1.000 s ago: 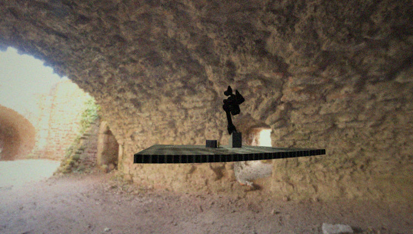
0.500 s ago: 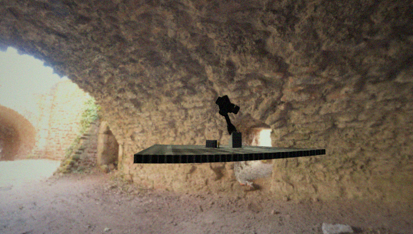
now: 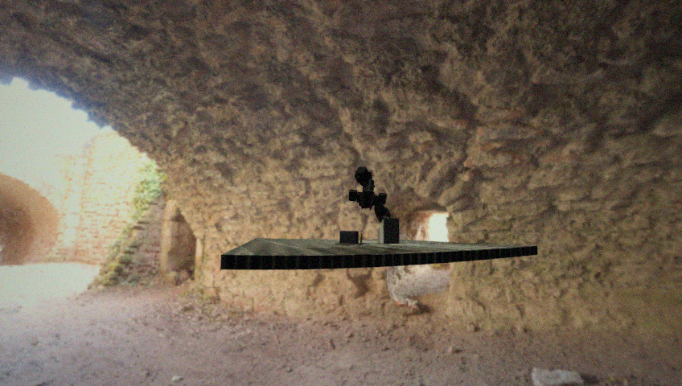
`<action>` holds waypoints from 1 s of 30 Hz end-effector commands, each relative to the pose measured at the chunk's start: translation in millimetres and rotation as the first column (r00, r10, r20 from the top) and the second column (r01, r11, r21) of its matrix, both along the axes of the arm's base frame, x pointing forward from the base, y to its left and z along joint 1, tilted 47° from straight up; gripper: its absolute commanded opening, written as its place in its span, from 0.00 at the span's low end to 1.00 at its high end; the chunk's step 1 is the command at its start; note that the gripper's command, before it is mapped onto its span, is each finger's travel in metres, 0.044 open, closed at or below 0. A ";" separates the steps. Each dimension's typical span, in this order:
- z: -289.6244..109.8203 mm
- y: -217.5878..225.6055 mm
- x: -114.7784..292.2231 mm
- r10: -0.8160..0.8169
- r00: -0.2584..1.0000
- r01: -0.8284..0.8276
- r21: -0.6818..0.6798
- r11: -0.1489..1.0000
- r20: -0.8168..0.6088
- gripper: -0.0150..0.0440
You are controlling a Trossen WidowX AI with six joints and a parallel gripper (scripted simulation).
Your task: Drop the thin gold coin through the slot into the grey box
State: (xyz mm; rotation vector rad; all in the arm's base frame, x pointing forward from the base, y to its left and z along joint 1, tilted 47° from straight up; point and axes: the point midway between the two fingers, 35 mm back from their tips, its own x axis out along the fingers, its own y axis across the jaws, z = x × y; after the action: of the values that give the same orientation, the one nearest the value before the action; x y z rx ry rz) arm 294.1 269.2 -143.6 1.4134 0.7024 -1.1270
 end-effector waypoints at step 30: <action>68.5 -200.6 -52.9 -0.441 0.897 0.367 -0.529 0.765 -0.017 0.53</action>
State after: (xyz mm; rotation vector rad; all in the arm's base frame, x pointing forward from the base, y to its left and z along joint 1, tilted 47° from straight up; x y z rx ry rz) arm 242.0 72.4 -72.6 1.0516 0.1444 -1.6328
